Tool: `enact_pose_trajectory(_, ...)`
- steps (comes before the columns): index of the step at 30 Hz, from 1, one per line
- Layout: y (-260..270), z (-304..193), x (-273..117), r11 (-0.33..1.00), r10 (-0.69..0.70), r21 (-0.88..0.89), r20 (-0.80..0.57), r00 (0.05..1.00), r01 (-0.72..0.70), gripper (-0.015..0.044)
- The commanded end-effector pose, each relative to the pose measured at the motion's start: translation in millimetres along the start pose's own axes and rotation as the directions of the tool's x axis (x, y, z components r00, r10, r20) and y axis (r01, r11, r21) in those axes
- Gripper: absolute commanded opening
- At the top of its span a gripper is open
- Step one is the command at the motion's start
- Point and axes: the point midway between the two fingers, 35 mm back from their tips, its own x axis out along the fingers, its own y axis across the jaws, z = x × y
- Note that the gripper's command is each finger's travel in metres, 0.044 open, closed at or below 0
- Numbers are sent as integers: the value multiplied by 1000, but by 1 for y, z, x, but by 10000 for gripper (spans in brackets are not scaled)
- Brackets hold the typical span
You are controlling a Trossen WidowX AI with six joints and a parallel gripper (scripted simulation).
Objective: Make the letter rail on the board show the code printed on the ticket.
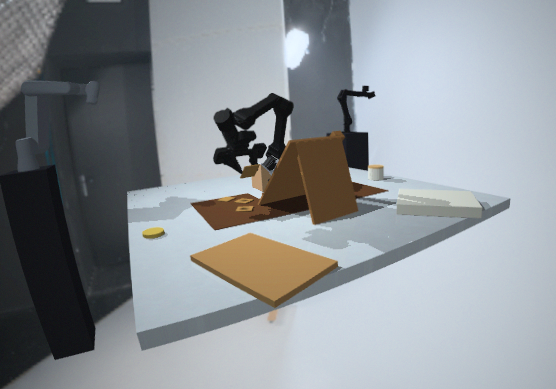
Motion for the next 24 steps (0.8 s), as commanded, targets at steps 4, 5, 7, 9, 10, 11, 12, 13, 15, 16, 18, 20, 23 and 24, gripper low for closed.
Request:
enact_pose_trajectory(4, -1, 0, 2, 1000, -1, 9, 9, 1000, 1, 0)
enact_pose_trajectory(5, 0, 0, 2, 1000, -1, 9, 9, 1000, 1, 0)
enact_pose_trajectory(7, 0, 0, 2, 1000, -1, 9, 9, 1000, 1, 0)
enact_pose_trajectory(9, 1, 0, 2, 1000, -1, 9, 9, 1000, 1, 0)
enact_pose_trajectory(10, 2, 0, 2, 1000, -1, 9, 9, 1000, 1, 0)
enact_pose_trajectory(11, 2, 0, 2, 1000, -1, 9, 9, 1000, 1, 0)
enact_pose_trajectory(12, 3, 0, 2, 1000, -1, 10, 9, 1000, 1, 0)
enact_pose_trajectory(13, 3, 0, 2, 1000, -1, 10, 9, 1000, 1, 0)
enact_pose_trajectory(15, 4, 0, 1, 1000, -1, 10, 9, 1000, 1, 0)
enact_pose_trajectory(16, 5, 0, 1, 1000, -1, 10, 9, 1000, 1, 0)
enact_pose_trajectory(18, 6, 0, 1, 1000, -1, 10, 9, 1000, 1, 0)
enact_pose_trajectory(20, 7, 0, 1, 1000, -1, 10, 9, 1000, 1, 0)
enact_pose_trajectory(23, 8, 1, 1, 1000, -1, 10, 9, 1000, 1, 0)
enact_pose_trajectory(24, 9, 1, 1, 1000, -1, 10, 9, 1000, 1, 0)
